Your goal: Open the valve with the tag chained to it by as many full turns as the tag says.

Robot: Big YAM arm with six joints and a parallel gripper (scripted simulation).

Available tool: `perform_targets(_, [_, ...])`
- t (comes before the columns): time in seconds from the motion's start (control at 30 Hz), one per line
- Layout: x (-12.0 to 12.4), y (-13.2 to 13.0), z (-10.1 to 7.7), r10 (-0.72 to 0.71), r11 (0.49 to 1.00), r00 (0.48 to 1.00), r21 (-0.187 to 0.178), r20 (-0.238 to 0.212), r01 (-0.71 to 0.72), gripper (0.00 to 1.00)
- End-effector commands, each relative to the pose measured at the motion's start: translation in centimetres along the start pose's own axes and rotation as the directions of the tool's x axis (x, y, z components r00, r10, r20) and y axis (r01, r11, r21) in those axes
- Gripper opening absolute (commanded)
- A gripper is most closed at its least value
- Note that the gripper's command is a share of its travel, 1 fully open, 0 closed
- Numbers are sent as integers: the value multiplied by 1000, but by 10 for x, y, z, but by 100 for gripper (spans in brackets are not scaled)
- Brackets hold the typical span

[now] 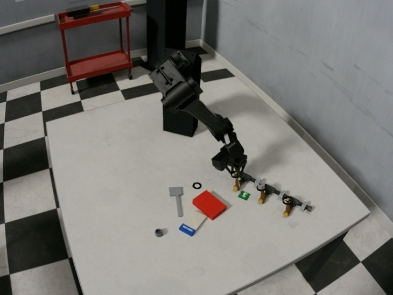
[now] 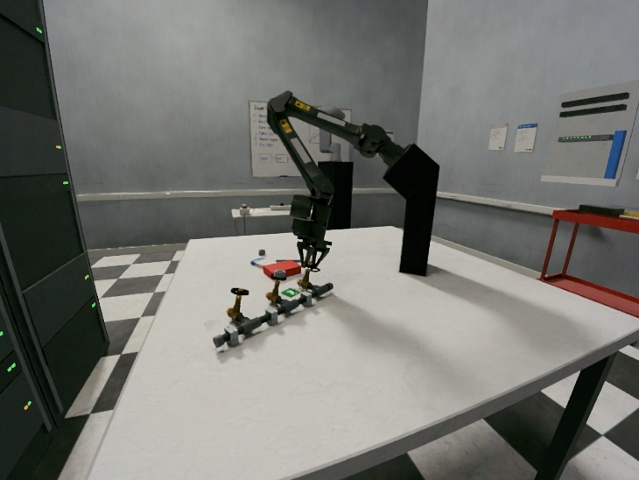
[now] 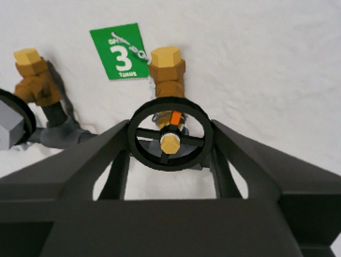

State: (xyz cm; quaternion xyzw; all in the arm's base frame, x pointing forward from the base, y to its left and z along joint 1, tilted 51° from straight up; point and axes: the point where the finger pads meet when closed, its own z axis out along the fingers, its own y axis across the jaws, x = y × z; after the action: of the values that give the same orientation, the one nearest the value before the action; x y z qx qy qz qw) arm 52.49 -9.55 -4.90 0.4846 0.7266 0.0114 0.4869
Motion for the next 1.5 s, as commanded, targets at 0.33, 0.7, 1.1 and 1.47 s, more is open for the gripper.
perform_targets(0.33, [-6,3,-1,-679,734,734,-3,14,679,0])
perform_targets(0.7, [-4,1,-1,-925,381,381,2,7,925,0])
perform_targets(1.1, [-3,-1,-1,-1000,-21,-21,3,2,1000,0])
perform_targets(1.47, [-3,-2,-1,-860,-510,-510,4,0,860,0])
